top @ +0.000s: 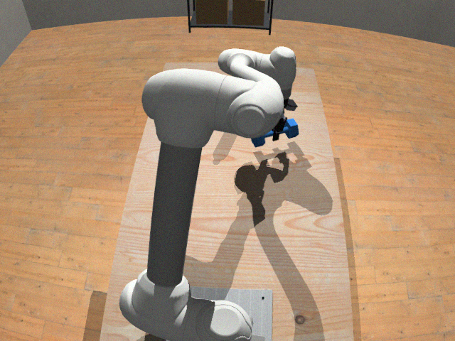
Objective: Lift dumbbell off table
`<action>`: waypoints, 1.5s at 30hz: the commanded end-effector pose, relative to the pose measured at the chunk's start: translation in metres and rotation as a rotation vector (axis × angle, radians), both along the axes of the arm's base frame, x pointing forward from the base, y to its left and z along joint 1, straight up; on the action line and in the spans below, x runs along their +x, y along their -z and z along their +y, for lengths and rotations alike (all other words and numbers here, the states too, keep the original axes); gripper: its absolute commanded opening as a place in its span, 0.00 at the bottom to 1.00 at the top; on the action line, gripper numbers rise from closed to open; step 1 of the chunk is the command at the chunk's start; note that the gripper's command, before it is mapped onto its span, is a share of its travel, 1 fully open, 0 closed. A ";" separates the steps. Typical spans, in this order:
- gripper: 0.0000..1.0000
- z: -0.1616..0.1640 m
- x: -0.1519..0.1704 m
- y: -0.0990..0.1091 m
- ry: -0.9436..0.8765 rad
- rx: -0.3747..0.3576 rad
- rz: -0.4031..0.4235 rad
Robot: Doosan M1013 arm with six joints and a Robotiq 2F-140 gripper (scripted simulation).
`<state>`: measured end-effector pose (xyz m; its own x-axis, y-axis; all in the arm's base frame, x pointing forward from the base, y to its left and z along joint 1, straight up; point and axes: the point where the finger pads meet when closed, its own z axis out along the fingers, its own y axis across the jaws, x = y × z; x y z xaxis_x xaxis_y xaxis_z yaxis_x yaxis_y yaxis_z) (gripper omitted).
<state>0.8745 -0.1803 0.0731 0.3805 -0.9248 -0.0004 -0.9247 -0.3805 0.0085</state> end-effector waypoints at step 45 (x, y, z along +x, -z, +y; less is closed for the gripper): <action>0.10 0.002 0.002 -0.079 0.002 0.001 -0.010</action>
<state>0.8746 -0.1803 0.1432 0.3801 -0.9249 -0.0002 -0.9249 -0.3801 0.0086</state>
